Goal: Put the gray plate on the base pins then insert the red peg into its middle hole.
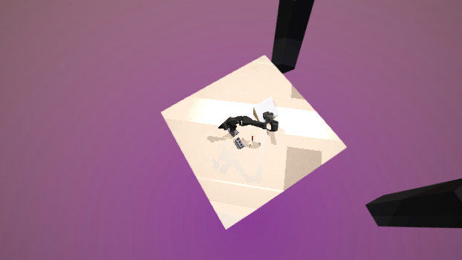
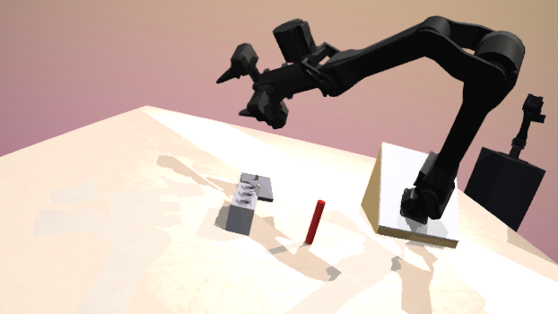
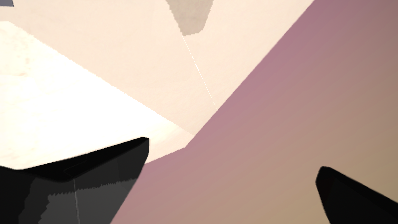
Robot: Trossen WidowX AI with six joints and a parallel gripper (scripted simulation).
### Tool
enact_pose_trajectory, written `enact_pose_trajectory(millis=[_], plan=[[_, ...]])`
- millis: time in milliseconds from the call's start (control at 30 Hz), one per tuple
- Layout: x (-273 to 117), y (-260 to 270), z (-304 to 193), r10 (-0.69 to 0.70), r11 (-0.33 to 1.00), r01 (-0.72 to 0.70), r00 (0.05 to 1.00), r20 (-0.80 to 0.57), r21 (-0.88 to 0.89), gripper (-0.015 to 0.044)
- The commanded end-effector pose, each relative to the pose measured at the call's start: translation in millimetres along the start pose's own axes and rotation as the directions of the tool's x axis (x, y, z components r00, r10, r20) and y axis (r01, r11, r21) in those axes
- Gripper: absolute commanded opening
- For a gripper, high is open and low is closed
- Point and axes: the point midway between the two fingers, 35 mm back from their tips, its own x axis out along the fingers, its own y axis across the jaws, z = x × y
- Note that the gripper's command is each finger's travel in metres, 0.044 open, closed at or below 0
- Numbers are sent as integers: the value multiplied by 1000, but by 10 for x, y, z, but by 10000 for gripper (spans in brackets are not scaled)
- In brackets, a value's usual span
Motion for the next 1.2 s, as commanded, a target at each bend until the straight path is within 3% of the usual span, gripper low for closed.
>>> enact_pose_trajectory(millis=[0, 400, 767, 1167], plan=[[37, 17, 618, 347, 933, -359, 900, 265, -5, 440], [-391, 29, 1187, 574, 768, -640, 680, 456, -13, 440], [-857, -37, 1566, 668, 595, -804, 479, 569, -22, 440], [-870, -40, 1576, 670, 590, -807, 474, 572, -22, 440]])
